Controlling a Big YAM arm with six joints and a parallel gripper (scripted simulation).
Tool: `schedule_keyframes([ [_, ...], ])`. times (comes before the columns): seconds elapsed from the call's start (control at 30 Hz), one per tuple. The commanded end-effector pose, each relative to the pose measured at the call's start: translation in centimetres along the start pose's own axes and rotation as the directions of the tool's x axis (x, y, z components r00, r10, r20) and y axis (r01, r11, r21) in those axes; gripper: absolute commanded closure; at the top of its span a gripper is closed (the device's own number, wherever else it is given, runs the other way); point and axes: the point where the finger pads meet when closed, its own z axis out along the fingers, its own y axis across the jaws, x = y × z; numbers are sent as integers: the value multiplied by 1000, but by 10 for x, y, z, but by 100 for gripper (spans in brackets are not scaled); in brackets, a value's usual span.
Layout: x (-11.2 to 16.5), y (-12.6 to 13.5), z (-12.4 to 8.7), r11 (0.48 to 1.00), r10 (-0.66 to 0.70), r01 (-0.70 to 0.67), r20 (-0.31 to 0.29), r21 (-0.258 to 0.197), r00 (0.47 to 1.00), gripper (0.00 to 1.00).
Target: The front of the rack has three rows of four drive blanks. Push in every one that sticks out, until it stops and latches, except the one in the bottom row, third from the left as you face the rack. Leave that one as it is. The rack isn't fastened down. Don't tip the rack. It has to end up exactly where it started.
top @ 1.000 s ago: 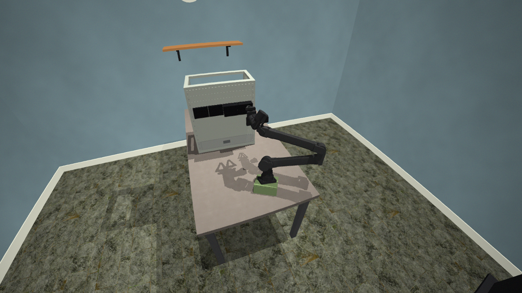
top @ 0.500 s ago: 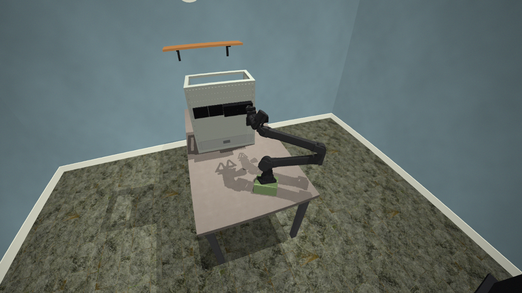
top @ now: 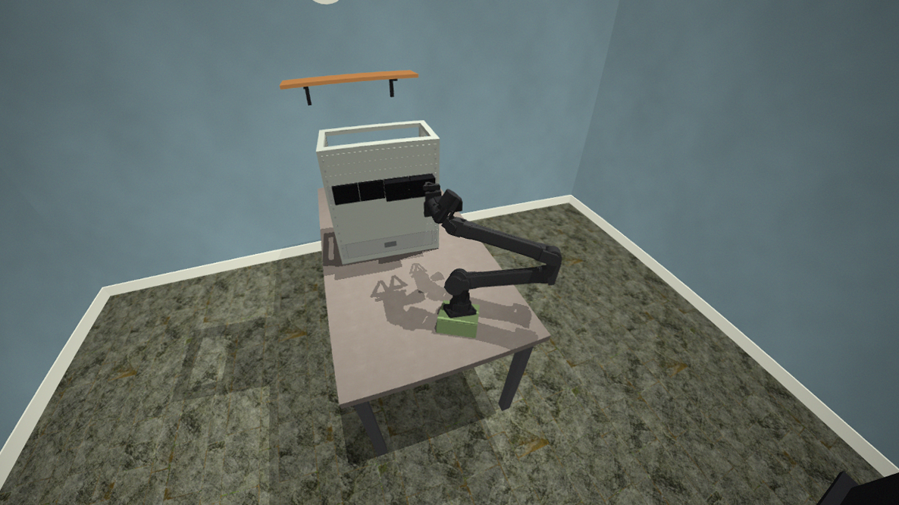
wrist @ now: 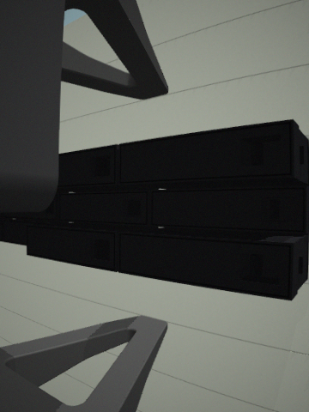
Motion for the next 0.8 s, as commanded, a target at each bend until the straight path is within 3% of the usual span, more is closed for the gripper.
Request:
schedule_keyframes([
  [0.0, -11, 26, 8, 999, 37, -37, 20, -21, 999, 0],
  [0.2, -11, 26, 8, 999, 37, -37, 20, -21, 999, 0],
  [0.23, -11, 26, 8, 999, 37, -37, 20, -21, 999, 100],
  [0.77, -11, 26, 8, 999, 37, -37, 20, -21, 999, 100],
])
